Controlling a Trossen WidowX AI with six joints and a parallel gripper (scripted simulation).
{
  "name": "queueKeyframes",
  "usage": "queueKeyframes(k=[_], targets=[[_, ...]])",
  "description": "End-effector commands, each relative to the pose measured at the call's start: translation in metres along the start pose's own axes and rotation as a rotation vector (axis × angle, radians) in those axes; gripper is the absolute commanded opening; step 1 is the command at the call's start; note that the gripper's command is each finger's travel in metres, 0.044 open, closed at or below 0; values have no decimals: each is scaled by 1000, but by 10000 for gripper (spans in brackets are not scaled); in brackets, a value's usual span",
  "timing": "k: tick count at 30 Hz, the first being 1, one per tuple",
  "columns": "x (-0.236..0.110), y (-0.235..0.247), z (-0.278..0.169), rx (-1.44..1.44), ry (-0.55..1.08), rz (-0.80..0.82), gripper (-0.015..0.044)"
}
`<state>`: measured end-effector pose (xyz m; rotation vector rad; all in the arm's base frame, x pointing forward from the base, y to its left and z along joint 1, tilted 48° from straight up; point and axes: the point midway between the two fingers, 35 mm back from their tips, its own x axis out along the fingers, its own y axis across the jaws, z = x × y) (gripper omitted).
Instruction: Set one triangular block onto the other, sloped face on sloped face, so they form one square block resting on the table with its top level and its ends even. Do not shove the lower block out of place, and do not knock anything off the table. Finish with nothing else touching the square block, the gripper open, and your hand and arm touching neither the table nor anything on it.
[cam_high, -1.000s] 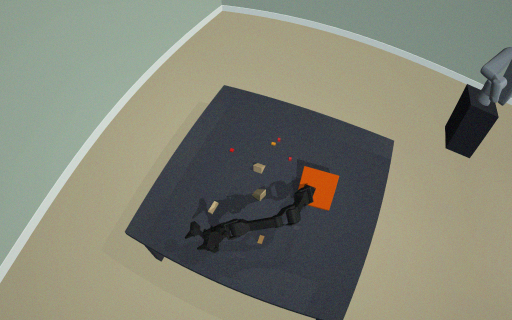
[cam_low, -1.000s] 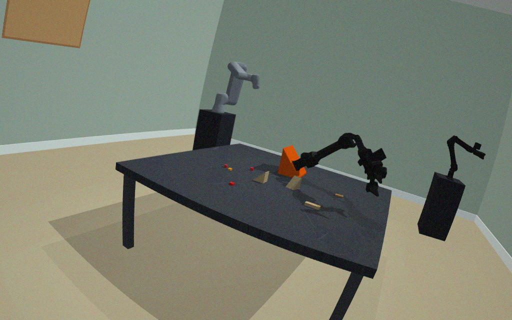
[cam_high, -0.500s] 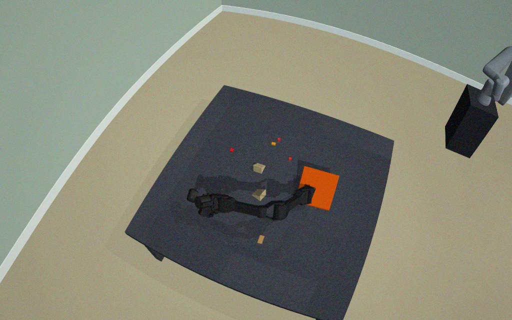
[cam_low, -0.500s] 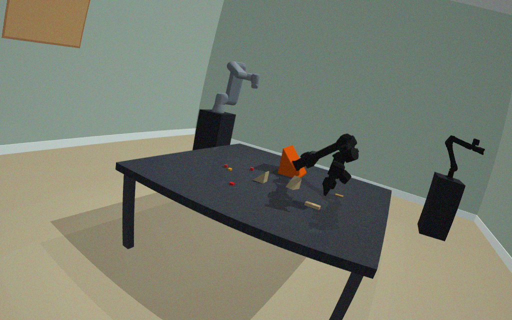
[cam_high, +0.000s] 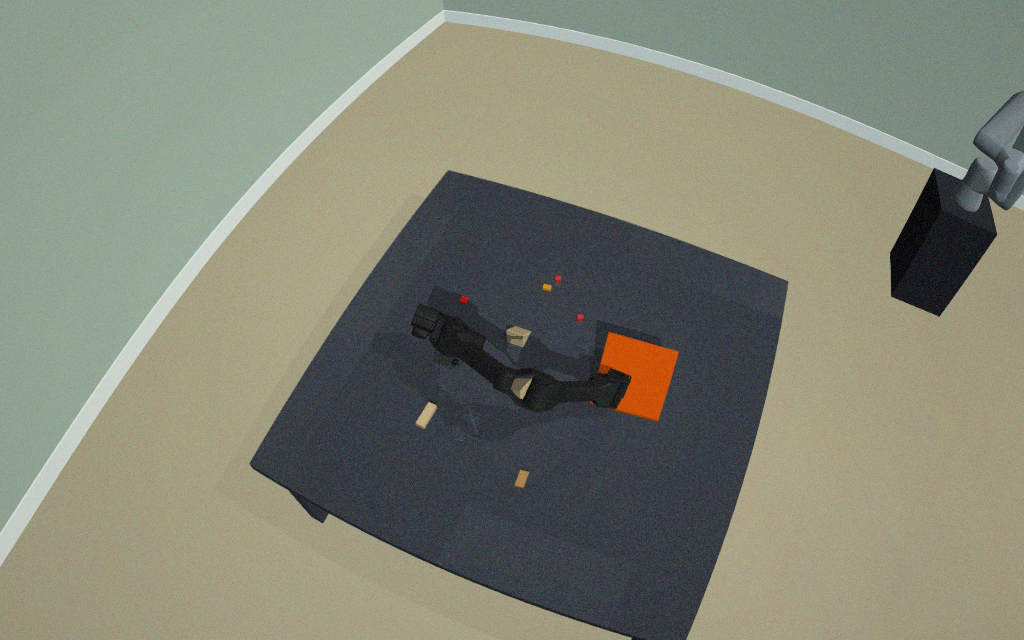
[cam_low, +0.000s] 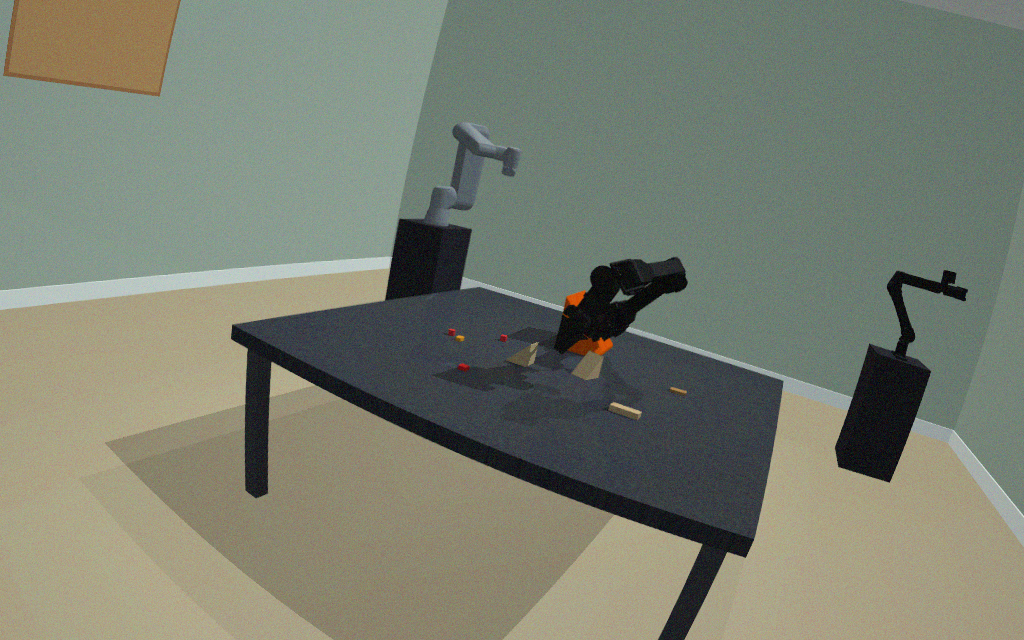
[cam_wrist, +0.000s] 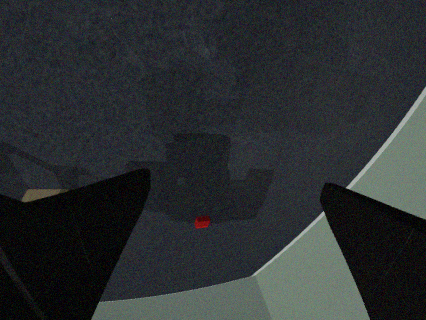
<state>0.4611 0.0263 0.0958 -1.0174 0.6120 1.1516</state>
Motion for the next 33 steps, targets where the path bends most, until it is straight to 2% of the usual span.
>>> queueKeyframes(k=[1, 6, 11, 21, 33], targets=[[7, 44, -57, 25, -42, 156, 440], [3, 100, -107, 67, -169, 298, 440], [-8, 147, -135, 119, -340, 361, 440], [-7, 149, -136, 121, -347, 361, 440], [10, 154, -130, 122, -345, 361, 440]])
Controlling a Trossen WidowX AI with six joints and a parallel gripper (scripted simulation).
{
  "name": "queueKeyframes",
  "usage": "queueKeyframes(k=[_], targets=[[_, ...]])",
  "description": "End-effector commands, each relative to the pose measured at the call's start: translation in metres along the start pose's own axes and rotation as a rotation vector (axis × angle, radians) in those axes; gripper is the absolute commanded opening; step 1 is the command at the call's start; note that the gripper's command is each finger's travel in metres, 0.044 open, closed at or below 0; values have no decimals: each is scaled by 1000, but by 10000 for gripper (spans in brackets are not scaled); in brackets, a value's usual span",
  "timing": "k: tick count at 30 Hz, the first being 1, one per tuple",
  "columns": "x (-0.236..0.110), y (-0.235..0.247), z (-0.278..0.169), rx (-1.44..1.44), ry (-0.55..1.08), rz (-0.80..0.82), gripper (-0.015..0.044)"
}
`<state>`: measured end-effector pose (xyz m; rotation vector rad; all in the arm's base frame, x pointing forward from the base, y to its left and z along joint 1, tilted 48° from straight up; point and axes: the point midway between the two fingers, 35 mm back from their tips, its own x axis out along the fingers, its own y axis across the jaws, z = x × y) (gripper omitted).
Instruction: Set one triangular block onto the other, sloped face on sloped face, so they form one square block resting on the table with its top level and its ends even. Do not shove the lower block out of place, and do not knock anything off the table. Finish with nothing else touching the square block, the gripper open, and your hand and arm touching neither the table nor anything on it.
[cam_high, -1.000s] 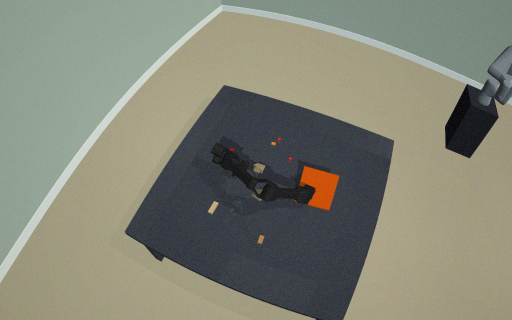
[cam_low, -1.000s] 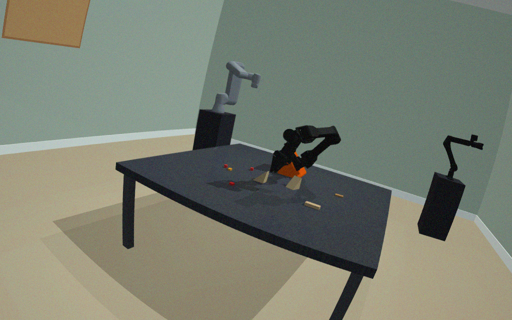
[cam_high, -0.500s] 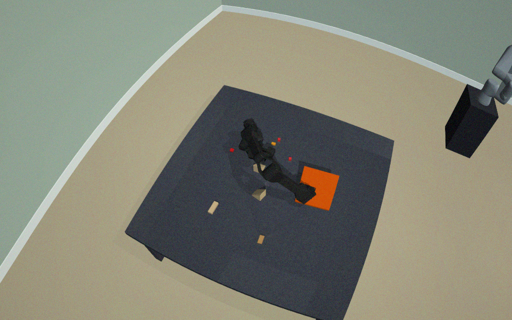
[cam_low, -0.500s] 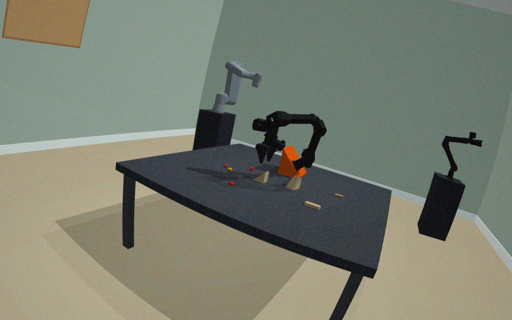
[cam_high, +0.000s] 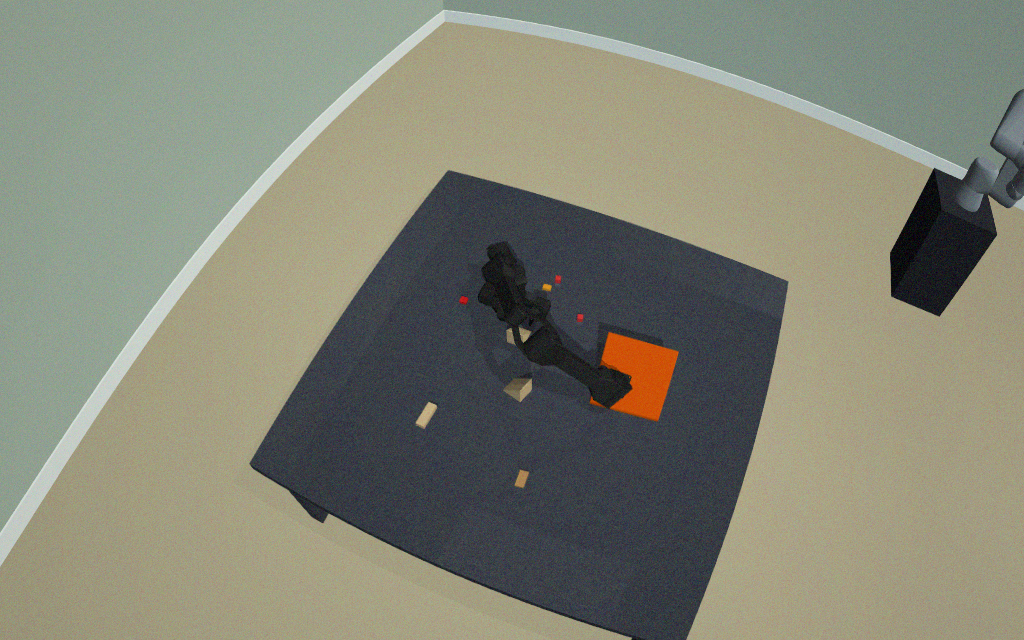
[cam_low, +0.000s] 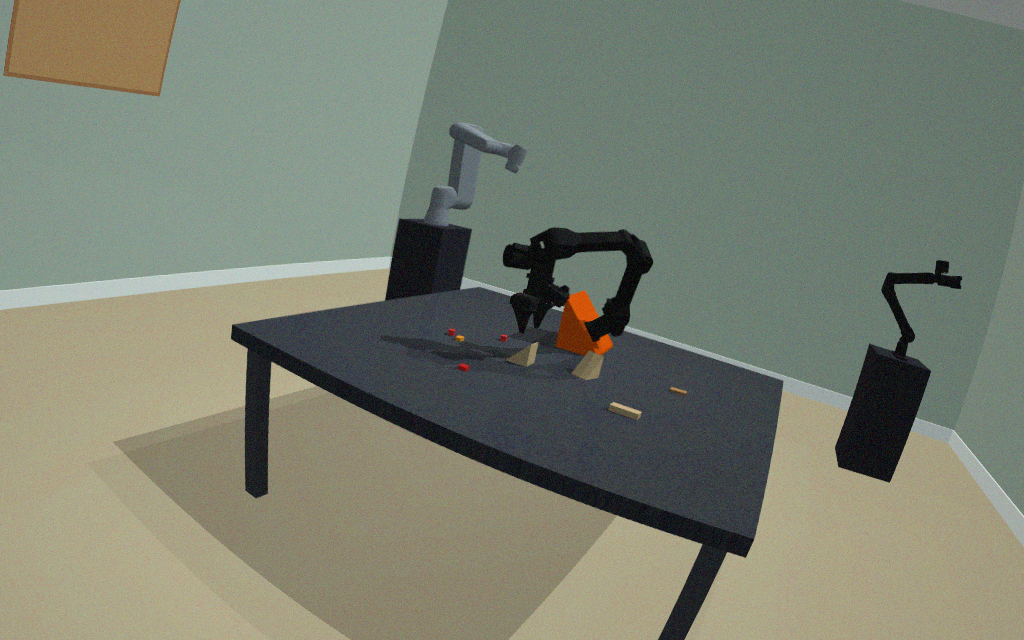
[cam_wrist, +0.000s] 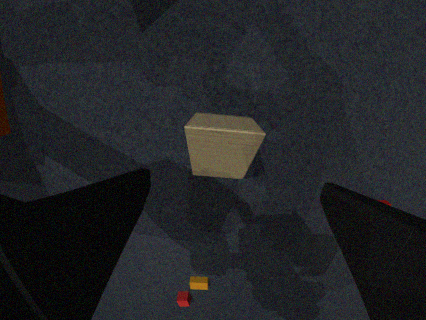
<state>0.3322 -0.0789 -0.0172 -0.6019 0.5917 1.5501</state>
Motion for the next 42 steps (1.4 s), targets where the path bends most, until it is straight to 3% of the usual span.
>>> queueKeyframes(k=[1, 42], targets=[[8, 0, -1, 5, -3, -2, 440], [75, 5, 1, 4, -7, -3, 440]])
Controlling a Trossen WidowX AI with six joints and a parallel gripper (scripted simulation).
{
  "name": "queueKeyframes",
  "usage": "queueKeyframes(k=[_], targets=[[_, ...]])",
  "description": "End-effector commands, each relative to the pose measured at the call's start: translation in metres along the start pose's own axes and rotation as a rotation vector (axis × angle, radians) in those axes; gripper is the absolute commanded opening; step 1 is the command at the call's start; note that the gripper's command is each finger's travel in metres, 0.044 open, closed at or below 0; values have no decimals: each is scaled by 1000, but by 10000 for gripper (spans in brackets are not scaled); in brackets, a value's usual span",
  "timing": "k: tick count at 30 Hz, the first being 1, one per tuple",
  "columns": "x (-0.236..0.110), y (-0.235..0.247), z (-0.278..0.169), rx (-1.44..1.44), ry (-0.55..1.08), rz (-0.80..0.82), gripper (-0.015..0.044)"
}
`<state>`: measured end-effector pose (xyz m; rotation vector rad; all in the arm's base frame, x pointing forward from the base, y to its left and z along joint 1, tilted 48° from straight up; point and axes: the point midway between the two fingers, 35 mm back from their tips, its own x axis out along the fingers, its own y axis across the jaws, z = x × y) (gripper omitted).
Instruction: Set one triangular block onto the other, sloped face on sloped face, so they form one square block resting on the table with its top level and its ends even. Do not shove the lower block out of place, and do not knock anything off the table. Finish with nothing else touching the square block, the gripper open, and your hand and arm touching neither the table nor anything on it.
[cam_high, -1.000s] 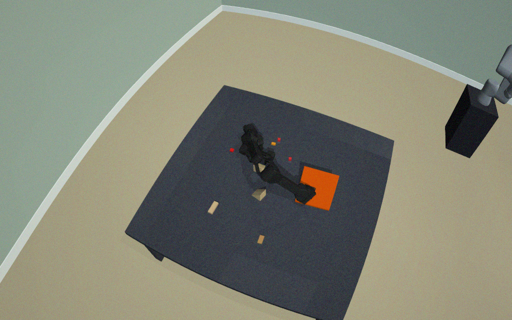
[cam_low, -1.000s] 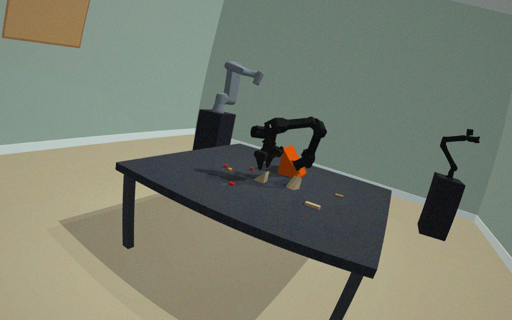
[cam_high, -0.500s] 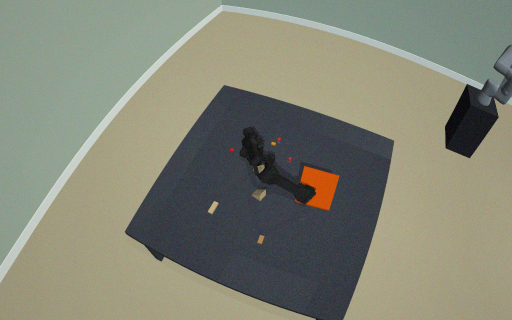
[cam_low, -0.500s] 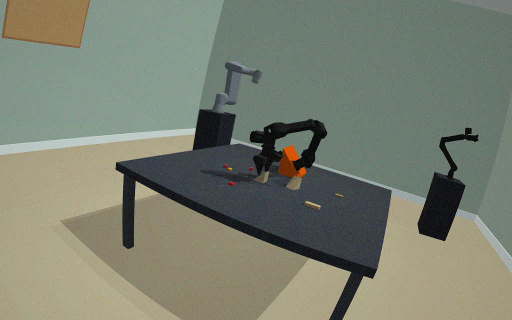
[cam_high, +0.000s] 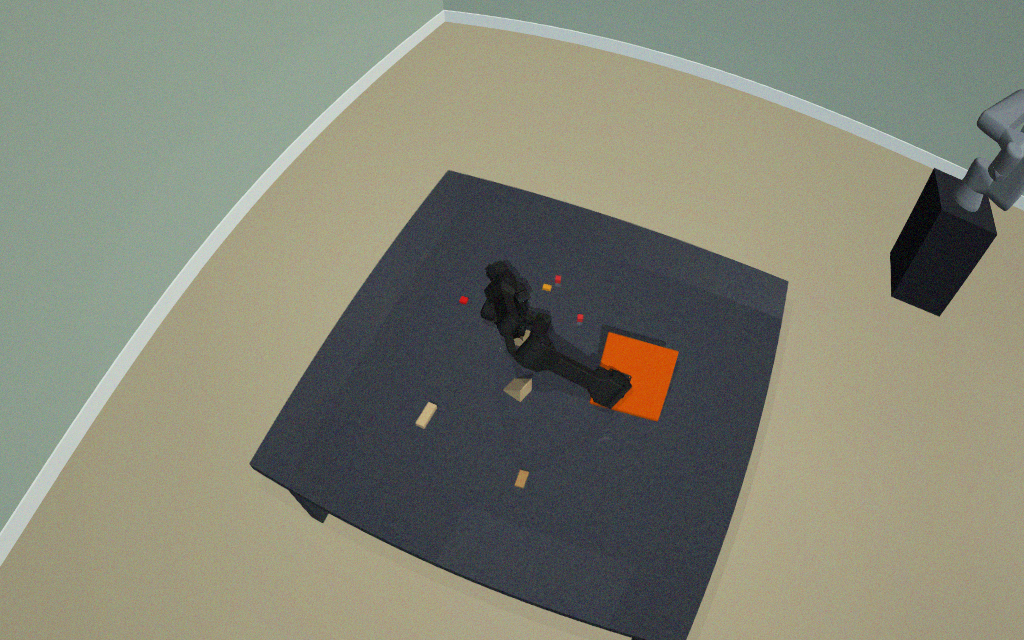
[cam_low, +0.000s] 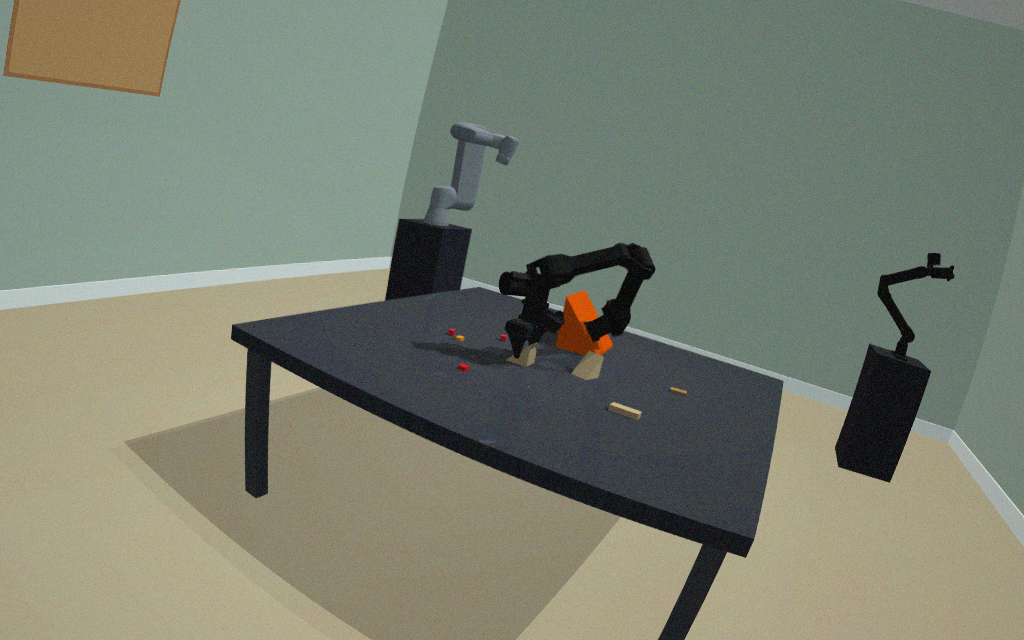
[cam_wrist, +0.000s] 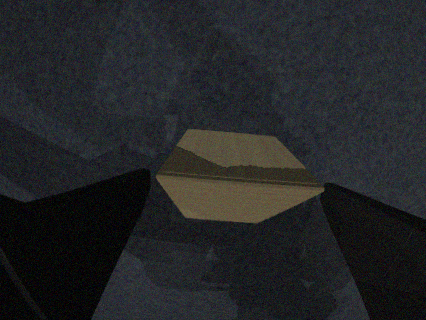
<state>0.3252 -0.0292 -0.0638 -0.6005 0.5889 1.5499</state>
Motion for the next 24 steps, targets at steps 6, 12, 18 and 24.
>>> queueKeyframes(k=[6, 12, 18, 24], targets=[[15, 3, 1, 5, -6, -1, 440], [18, 4, 1, 5, -6, -1, 361], [18, 4, 1, 5, -6, -1, 204], [18, 4, 1, 5, -6, -1, 164]])
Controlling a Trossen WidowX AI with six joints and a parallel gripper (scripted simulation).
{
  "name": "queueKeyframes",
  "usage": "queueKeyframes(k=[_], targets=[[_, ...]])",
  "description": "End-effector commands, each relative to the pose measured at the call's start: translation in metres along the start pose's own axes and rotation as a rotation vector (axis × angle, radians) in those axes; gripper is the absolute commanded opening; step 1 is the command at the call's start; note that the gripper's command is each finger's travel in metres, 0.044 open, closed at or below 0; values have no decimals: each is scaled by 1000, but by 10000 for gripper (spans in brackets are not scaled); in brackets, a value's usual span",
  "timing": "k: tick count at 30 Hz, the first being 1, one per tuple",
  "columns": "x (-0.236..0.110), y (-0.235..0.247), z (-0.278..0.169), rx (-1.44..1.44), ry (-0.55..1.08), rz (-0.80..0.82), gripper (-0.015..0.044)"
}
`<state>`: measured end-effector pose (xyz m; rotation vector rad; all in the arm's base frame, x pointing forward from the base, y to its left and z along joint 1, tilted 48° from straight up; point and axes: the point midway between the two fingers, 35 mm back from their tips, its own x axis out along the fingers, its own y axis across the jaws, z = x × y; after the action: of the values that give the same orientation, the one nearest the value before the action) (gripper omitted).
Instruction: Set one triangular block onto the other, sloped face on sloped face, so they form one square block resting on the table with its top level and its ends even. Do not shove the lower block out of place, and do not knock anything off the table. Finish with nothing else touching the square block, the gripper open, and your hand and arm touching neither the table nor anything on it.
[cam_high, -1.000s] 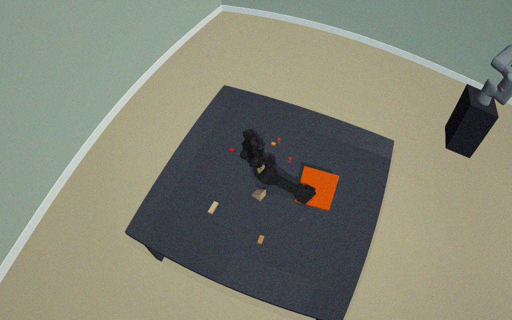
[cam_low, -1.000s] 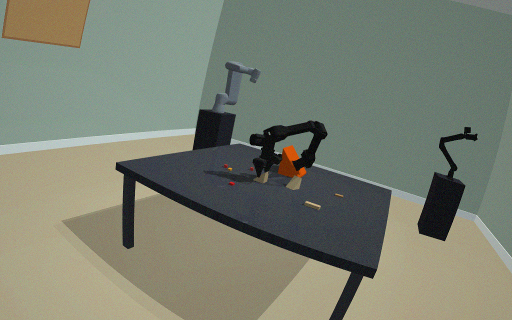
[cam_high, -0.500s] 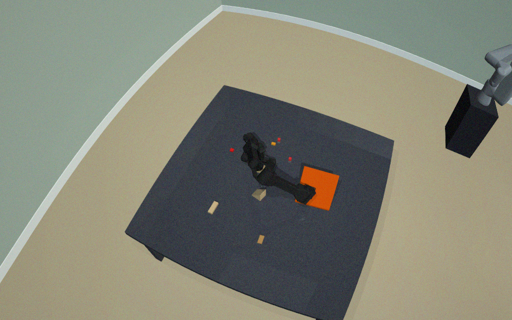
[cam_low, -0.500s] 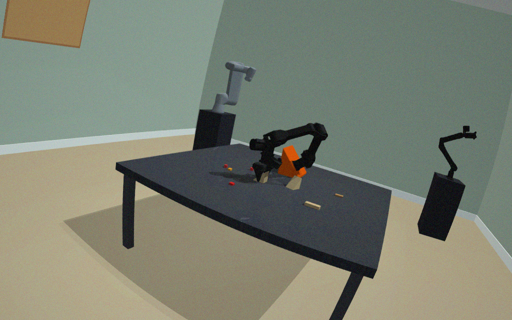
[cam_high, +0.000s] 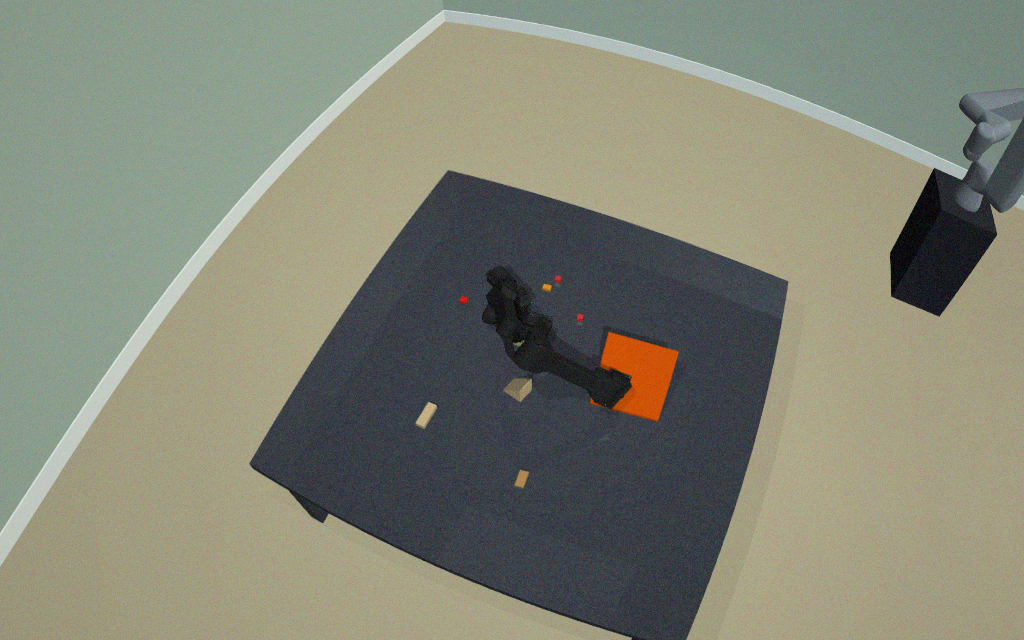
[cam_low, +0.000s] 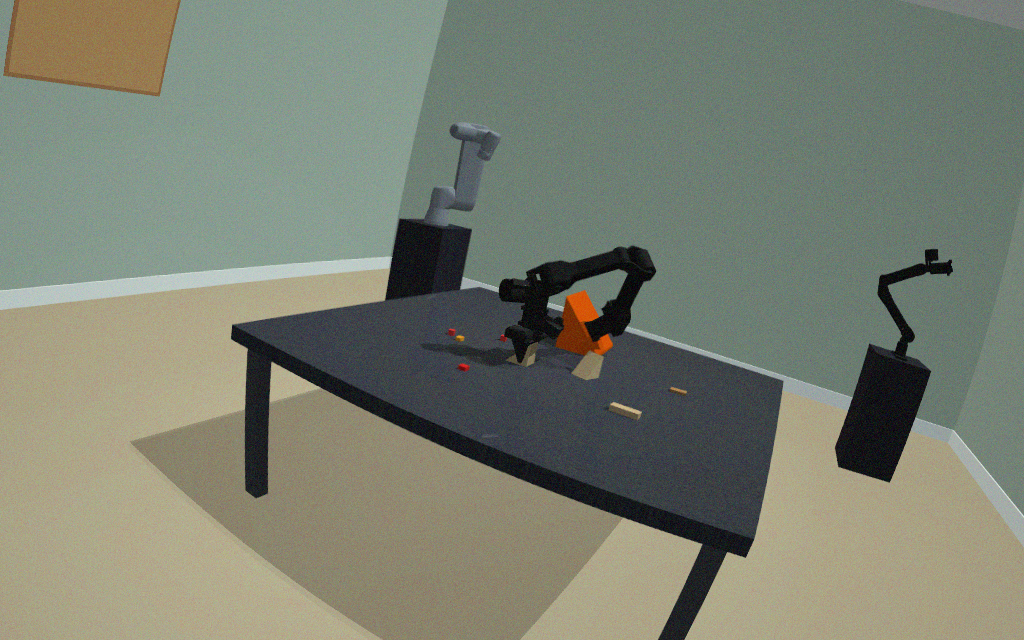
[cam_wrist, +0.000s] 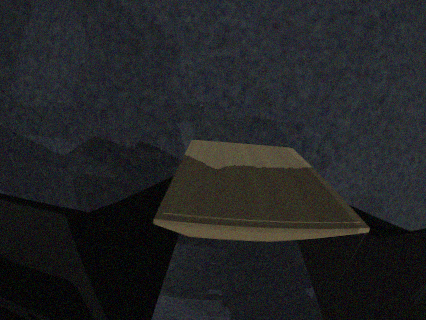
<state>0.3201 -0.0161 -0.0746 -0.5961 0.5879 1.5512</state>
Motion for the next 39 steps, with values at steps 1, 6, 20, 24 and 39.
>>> queueKeyframes(k=[1, 6, 20, 24, 39], targets=[[0, 0, 0, 3, -3, -2, 138], [-5, 0, 0, 2, -2, -2, 6], [-30, 0, 0, 0, 1, 0, 0], [-29, 0, -1, 14, -1, 2, 0], [-27, 1, -1, 139, -5, 4, 0]])
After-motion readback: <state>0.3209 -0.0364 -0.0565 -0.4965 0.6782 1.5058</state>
